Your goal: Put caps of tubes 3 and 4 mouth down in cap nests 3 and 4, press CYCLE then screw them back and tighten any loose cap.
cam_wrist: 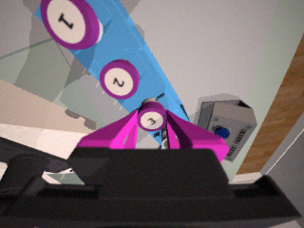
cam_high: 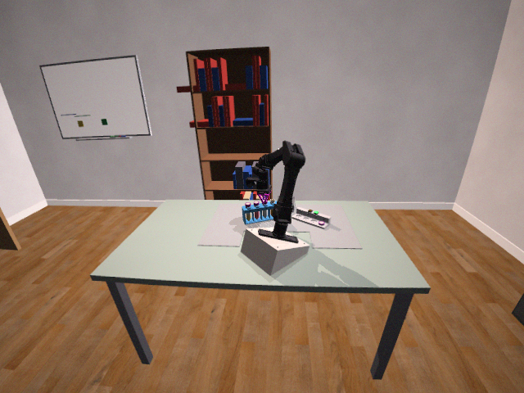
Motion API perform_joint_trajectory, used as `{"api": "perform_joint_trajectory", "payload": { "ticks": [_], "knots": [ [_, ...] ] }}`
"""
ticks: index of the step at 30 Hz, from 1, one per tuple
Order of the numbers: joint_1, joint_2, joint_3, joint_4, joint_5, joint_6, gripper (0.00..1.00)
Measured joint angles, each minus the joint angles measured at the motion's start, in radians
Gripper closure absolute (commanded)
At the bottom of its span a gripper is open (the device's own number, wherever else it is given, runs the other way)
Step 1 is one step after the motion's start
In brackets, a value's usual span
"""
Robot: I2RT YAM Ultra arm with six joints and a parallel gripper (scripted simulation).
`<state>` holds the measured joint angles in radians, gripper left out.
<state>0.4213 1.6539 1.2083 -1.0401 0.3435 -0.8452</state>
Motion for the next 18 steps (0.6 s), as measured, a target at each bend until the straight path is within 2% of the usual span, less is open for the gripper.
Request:
{"api": "perform_joint_trajectory", "payload": {
  "ticks": [7,18],
  "knots": [
    [0.000,0.000,0.000,0.000,0.000,0.041,1.00],
    [0.000,0.000,-0.001,0.001,0.000,0.429,1.00]
  ]
}}
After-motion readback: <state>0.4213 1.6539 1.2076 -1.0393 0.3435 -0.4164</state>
